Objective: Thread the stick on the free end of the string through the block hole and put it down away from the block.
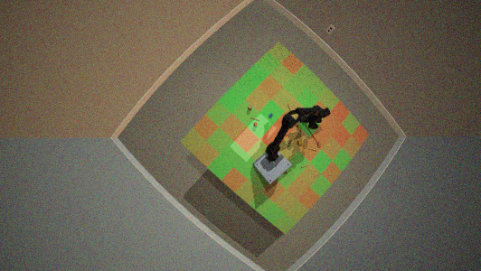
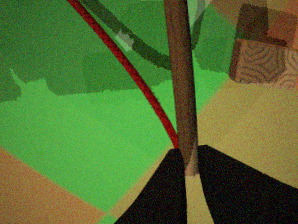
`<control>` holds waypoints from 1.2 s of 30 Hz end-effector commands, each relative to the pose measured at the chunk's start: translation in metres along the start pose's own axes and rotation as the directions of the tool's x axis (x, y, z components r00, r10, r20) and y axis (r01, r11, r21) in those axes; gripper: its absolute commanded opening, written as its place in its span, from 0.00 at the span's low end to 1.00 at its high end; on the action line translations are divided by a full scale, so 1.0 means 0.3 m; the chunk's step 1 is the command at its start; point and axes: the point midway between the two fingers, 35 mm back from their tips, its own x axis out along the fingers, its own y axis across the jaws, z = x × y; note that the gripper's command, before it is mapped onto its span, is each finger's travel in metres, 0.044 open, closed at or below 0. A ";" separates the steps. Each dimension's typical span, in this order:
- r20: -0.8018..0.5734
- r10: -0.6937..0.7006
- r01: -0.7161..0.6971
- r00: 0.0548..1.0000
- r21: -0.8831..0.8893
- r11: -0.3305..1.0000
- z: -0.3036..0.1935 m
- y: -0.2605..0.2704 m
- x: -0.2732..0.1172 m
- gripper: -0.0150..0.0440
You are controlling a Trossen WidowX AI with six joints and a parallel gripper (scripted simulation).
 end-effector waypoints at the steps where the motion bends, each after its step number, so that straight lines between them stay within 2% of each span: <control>1: -0.006 0.000 0.000 1.000 0.003 1.000 -0.005 -0.005 0.004 0.25; 36: -0.004 -0.002 0.002 1.000 0.005 1.000 0.047 -0.098 0.104 0.25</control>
